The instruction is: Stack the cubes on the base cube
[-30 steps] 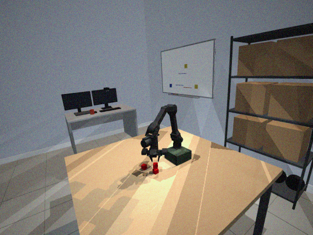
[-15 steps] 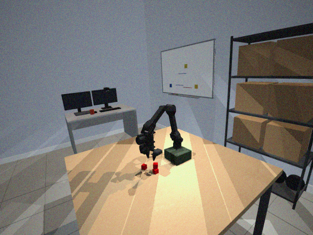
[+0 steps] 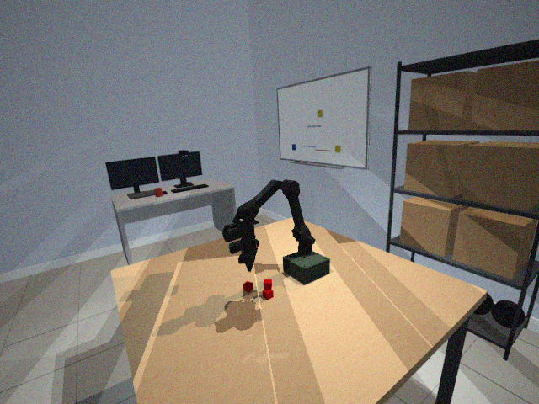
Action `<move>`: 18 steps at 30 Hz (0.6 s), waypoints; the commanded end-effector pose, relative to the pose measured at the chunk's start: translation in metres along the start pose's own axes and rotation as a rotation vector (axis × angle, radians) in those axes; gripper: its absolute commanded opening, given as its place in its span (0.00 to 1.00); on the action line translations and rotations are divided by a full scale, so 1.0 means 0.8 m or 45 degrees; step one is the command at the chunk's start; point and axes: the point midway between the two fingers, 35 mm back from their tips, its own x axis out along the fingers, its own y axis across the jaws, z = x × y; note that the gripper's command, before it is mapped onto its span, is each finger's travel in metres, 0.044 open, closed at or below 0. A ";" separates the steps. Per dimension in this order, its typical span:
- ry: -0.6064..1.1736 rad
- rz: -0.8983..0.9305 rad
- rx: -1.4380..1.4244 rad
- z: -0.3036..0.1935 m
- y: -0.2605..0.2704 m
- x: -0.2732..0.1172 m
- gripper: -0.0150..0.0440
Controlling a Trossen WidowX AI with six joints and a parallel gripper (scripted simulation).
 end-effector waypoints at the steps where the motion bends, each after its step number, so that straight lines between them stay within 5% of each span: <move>1: 0.004 -0.015 0.399 0.018 -0.011 -0.005 0.70; 14: 0.002 -0.015 0.597 0.027 -0.016 -0.007 0.70; 18: 0.002 -0.015 0.597 0.028 -0.015 0.037 0.70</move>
